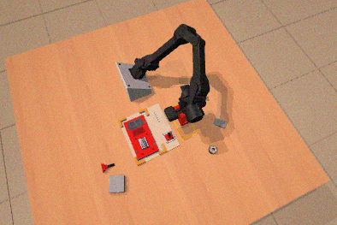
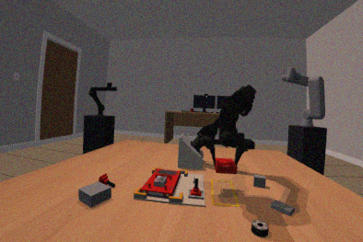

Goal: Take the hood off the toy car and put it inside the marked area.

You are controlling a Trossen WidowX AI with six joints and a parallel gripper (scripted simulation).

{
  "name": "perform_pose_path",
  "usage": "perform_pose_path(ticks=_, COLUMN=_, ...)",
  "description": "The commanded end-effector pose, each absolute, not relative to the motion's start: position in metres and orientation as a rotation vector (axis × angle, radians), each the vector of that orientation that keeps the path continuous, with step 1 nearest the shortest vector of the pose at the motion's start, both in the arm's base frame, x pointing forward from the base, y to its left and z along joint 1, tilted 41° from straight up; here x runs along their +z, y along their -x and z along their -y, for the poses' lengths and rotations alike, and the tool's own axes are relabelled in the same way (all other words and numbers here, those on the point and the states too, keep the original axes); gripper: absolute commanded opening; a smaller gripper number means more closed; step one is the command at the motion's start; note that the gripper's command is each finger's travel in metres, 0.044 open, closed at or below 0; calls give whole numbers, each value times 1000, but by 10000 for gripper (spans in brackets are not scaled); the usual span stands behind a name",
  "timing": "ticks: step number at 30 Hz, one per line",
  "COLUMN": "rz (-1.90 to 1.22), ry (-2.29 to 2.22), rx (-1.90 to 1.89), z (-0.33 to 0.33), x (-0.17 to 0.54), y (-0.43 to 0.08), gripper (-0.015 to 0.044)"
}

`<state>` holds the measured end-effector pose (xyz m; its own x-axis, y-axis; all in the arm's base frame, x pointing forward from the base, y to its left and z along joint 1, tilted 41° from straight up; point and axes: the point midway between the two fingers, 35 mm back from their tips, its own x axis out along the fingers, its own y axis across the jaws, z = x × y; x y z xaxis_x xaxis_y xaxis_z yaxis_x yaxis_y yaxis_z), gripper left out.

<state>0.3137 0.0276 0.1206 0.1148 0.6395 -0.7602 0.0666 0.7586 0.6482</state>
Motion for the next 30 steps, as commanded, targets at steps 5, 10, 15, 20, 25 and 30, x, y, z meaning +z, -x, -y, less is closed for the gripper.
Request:
perform_pose_path(ticks=5, rz=-1416, ry=-631, rx=461, z=-32, x=116, y=-314, gripper=0)
perform_pose_path(ticks=10, rz=-1416, ry=-630, rx=461, z=-33, x=113, y=-314, gripper=0)
perform_pose_path(ticks=15, rz=-1416, ry=-630, rx=461, z=-35, x=111, y=-315, gripper=0)
perform_pose_path(ticks=20, rz=-1416, ry=-630, rx=461, z=-37, x=109, y=-315, gripper=0)
perform_pose_path(ticks=25, rz=-1416, ry=-630, rx=461, z=-39, x=107, y=-316, gripper=0)
perform_pose_path(ticks=30, rz=-1416, ry=-630, rx=461, z=-41, x=105, y=-316, gripper=0)
